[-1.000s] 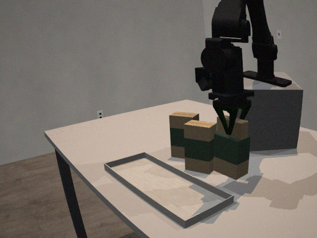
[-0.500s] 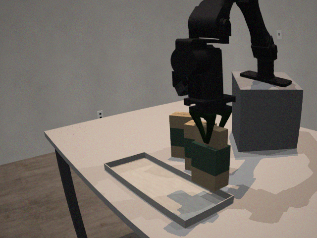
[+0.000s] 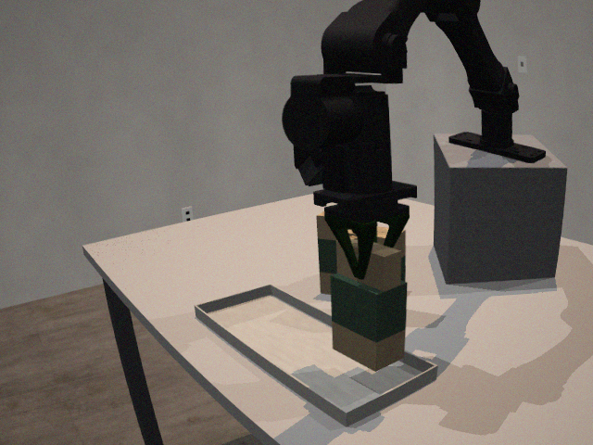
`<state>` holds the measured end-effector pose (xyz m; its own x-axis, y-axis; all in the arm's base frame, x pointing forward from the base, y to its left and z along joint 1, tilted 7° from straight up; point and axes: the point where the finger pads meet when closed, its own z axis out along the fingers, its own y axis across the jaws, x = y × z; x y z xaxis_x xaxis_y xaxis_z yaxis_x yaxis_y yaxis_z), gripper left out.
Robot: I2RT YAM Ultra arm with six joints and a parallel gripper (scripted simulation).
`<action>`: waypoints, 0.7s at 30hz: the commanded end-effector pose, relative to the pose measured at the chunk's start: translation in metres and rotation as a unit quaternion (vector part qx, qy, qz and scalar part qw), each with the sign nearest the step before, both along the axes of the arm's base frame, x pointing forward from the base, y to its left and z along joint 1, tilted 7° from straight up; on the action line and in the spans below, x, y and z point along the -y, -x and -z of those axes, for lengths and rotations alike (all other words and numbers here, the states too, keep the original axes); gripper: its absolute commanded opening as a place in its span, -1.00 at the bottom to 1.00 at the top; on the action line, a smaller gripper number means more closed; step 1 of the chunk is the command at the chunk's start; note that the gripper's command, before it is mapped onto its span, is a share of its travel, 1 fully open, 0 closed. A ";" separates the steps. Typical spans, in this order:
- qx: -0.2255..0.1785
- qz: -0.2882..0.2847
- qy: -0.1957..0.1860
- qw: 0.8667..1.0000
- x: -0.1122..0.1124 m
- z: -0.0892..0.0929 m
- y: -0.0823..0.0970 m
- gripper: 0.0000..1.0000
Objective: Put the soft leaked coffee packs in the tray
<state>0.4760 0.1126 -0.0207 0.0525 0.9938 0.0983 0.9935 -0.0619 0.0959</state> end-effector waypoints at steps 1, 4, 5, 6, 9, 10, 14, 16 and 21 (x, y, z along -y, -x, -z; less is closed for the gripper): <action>-0.002 -0.001 0.000 1.000 0.004 -0.012 -0.006 -0.55; 0.001 0.001 0.001 1.000 0.005 -0.015 -0.010 -0.55; 0.008 0.001 -0.001 1.000 0.005 -0.022 -0.012 -0.55; 0.012 0.001 -0.001 1.000 0.005 -0.026 -0.013 -0.55; 0.005 -0.001 0.000 1.000 0.003 -0.020 -0.012 -0.55; 0.004 -0.001 0.000 1.000 0.003 -0.018 -0.012 -0.55; 0.004 -0.001 0.000 1.000 0.003 -0.018 -0.012 -0.55; 0.006 -0.001 0.000 1.000 0.003 -0.020 -0.012 -0.55; 0.011 -0.001 -0.001 1.000 0.003 -0.025 -0.014 -0.55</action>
